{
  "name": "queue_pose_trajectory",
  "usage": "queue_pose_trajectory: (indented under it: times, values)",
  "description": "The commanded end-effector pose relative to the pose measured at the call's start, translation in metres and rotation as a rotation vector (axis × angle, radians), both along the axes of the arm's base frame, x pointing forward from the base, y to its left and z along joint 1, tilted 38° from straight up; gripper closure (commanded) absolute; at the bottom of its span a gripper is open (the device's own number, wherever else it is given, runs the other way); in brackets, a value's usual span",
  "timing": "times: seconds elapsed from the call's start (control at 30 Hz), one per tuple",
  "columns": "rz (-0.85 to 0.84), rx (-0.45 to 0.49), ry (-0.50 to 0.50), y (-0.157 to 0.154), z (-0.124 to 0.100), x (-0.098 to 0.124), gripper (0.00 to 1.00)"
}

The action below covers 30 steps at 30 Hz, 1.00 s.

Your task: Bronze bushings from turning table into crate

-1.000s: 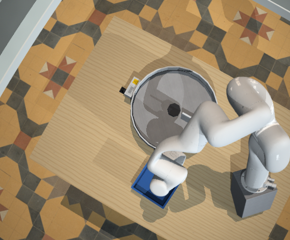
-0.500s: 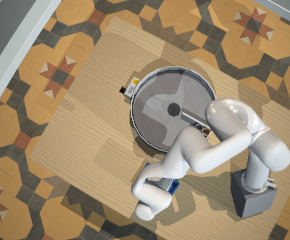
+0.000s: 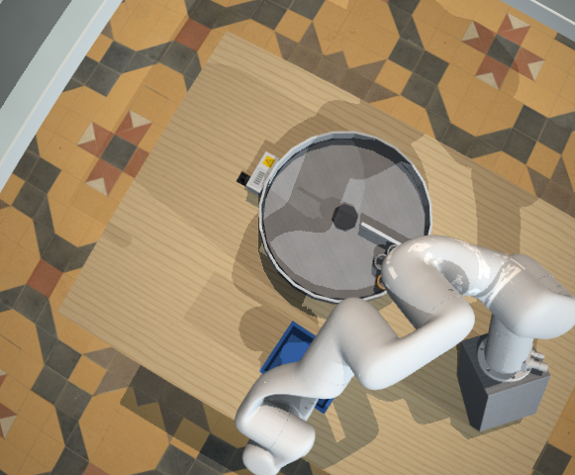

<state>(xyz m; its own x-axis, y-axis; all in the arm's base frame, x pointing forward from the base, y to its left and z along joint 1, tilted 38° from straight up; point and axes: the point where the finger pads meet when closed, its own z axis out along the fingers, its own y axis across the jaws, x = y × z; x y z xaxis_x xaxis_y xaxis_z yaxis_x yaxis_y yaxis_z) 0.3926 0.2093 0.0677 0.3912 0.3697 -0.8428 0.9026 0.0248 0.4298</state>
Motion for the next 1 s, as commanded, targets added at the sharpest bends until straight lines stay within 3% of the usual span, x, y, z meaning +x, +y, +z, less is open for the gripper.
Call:
queue_pose_trajectory:
  times: [0.0,0.67,0.97]
  values:
    - [-0.007,-0.004,-0.001,0.011,-0.003,0.004,1.0]
    - [-0.007,-0.004,-0.001,0.012,-0.005,0.005,1.0]
    - [-0.007,-0.004,-0.001,-0.008,-0.039,0.021,1.0]
